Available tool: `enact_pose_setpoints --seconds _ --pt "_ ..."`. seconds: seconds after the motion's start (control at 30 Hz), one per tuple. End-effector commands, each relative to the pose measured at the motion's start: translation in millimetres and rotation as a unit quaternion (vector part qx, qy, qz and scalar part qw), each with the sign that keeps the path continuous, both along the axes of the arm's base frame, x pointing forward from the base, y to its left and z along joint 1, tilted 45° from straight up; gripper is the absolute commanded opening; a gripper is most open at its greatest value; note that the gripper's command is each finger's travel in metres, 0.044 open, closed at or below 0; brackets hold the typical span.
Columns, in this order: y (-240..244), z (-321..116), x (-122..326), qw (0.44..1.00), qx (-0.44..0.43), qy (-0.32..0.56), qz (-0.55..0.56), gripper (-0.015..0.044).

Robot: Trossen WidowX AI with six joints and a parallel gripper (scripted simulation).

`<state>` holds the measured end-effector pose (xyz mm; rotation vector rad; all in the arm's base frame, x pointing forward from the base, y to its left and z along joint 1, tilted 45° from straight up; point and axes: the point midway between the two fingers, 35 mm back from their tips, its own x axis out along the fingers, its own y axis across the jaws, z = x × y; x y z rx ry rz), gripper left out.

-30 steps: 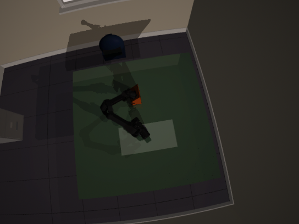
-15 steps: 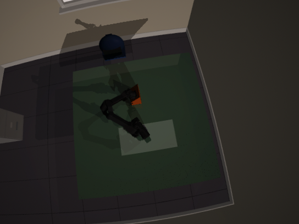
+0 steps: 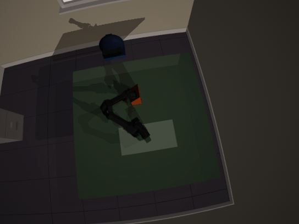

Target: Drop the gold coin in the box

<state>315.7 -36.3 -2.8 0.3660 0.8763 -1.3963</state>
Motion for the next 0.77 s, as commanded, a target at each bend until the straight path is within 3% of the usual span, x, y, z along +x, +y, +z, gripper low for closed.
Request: enact_pose_setpoints --seconds 0.0,0.3,0.73 --pt "3 3 0 1.000 0.000 0.000 0.000 0.0213" --pt "37 37 1 1.000 -0.001 0.003 0.002 0.0440" --pt "43 44 1 1.000 -0.002 0.004 0.003 0.0440"
